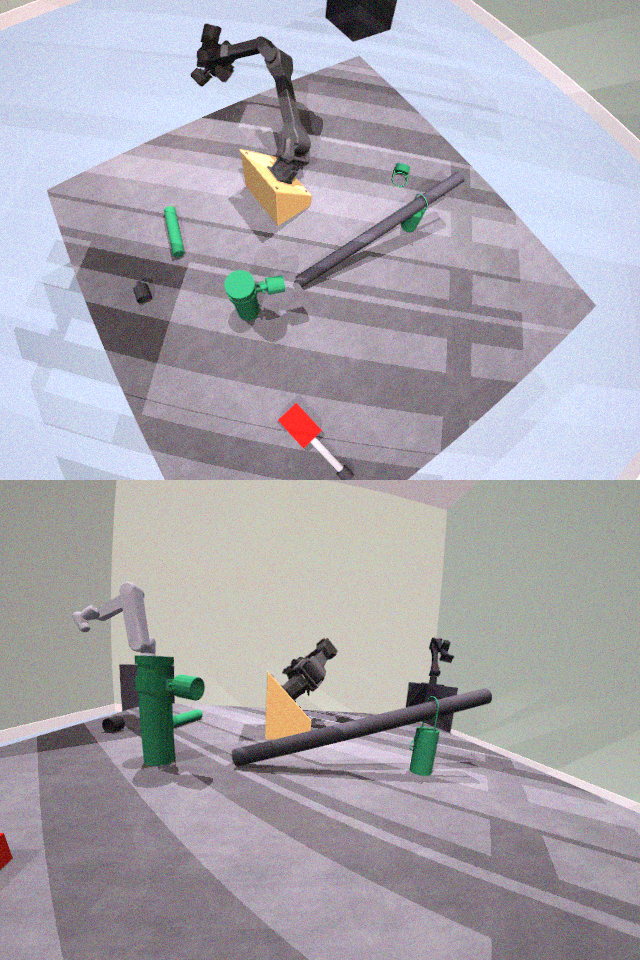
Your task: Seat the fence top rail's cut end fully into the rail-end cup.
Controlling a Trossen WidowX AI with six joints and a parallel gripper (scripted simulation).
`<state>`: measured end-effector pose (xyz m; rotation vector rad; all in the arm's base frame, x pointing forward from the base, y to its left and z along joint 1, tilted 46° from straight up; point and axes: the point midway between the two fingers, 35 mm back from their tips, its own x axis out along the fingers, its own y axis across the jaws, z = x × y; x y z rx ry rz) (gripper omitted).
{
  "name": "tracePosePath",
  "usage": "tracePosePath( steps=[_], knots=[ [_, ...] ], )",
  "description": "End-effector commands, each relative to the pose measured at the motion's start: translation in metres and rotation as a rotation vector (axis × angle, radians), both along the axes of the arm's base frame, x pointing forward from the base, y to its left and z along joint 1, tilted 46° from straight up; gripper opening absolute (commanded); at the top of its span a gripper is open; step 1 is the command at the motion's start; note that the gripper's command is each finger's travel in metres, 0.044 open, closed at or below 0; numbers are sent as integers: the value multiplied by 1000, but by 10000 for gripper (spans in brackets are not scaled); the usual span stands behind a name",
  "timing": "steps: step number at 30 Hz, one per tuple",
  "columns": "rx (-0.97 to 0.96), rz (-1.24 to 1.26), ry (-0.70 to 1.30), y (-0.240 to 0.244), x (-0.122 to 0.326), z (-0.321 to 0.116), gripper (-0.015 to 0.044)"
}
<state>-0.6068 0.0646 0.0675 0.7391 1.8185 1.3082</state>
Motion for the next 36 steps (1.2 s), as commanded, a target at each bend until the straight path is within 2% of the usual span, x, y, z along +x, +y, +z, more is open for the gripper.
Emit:
tracePosePath(
  steps=[1, 2, 10, 17, 26, 36],
  knots=[
    [2, 9, -7, -3, 0, 0, 426],
    [7, 37, -29, -12, -1, 0, 440],
    [106, 424, -300, -139, 7, -6, 440],
    [237, 779, -518, -251, 48, -19, 440],
    [453, 1221, -746, -369, 132, -35, 440],
    [780, 1757, -936, -467, 260, -48, 440]
  ],
)
